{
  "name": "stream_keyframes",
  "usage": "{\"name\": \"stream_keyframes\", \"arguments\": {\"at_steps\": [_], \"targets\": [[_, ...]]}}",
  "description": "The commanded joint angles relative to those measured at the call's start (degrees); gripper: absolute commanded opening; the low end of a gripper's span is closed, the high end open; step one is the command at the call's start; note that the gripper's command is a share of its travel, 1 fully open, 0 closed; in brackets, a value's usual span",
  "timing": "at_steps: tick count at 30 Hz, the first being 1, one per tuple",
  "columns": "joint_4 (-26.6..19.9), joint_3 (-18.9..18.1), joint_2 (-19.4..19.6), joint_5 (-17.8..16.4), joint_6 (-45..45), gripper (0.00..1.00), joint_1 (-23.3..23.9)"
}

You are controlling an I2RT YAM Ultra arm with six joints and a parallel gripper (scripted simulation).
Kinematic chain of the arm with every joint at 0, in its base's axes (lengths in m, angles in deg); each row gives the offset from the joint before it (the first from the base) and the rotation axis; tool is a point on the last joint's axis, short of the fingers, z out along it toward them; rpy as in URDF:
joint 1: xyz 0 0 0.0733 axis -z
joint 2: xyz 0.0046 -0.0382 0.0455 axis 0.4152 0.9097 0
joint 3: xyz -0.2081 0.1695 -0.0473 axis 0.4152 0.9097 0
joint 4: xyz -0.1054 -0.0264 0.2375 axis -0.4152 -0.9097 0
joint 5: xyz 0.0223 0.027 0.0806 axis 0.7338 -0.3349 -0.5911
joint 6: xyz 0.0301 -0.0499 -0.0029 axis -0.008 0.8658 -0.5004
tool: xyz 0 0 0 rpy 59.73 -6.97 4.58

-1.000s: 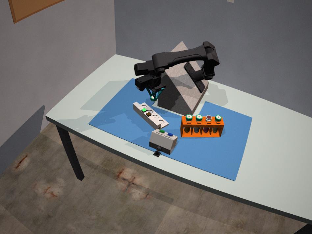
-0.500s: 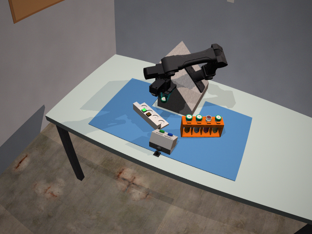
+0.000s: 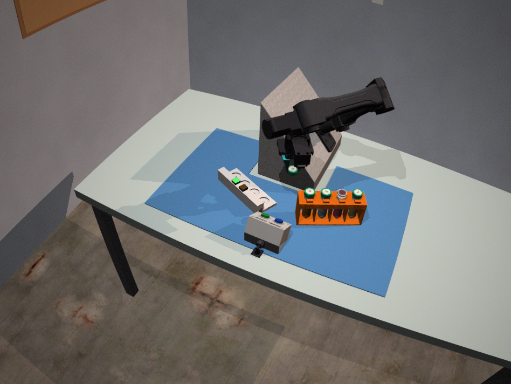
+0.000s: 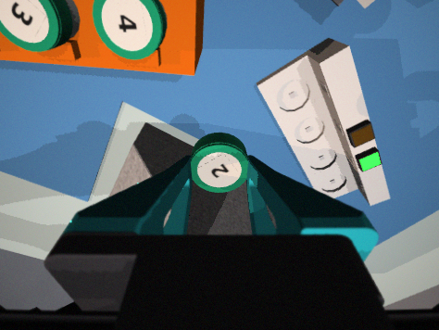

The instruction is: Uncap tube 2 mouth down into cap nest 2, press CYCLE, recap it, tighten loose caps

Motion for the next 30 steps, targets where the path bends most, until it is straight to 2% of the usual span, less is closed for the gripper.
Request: {"name": "stream_keyframes", "arguments": {"at_steps": [1, 5, 7, 11, 20, 27, 30], "targets": [[-1.35, 0.75, -4.53, -2.16, 0.49, 0.0, -1.12], [-2.64, 1.9, -10.0, -3.52, -3.84, 0.0, -4.49], [-2.64, 1.9, -10.0, -3.52, -3.84, 0.0, -4.49], [-3.98, 2.12, -15.07, -4.8, -8.73, 0.0, -8.12], [-6.59, -0.77, -24.36, -6.98, -21.63, 0.0, -17.06], [-6.6, -0.79, -24.4, -6.99, -21.7, 0.0, -17.12], [-3.73, 0.92, -24.81, -7.19, -23.77, 0.0, -18.48]]}}
